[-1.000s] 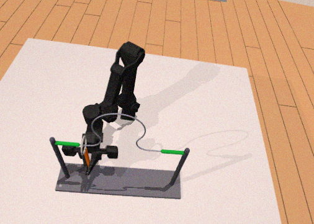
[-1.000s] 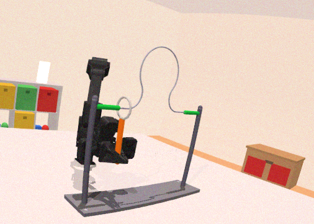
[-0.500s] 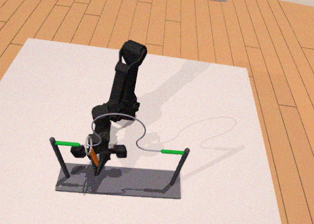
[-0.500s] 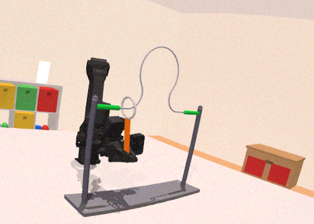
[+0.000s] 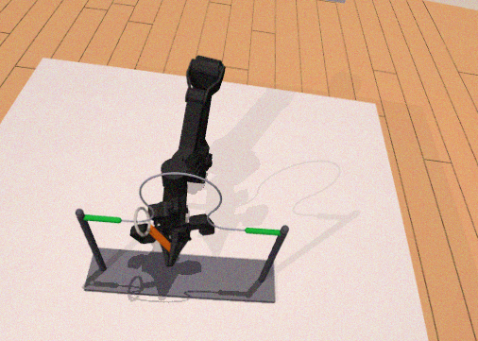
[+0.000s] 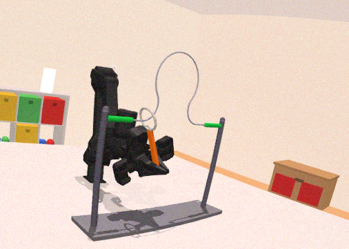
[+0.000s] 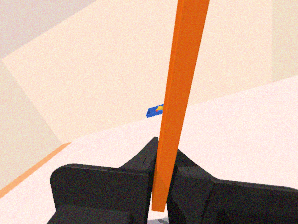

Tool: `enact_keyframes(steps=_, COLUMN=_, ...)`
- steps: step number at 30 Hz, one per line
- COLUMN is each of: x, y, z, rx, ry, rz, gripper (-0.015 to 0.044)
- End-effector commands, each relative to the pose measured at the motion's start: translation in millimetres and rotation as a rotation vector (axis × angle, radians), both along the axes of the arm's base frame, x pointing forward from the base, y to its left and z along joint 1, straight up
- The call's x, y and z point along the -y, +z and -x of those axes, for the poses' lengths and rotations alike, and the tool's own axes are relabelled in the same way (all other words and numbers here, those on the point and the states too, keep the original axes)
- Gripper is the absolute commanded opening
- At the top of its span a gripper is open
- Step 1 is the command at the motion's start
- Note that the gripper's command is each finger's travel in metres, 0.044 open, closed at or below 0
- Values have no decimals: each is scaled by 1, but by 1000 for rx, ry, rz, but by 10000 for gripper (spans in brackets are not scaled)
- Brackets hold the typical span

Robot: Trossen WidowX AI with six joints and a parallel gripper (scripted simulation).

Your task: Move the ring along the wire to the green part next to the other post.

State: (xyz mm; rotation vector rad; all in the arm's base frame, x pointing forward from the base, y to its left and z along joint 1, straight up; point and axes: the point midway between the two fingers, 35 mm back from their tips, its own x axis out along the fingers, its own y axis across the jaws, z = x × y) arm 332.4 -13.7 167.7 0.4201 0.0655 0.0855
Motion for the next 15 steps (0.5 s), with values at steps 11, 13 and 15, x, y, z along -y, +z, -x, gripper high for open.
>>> enact_keyframes(steps=11, x=-35, y=22, z=14, rx=-93, ry=52, rz=-255, gripper=-150)
enact_keyframes(steps=13, x=-41, y=28, z=18, rx=-121, ry=73, rz=-299, gripper=-150)
enact_keyframes(steps=15, x=-46, y=33, z=22, rx=-150, ry=95, rz=-345, gripper=-150)
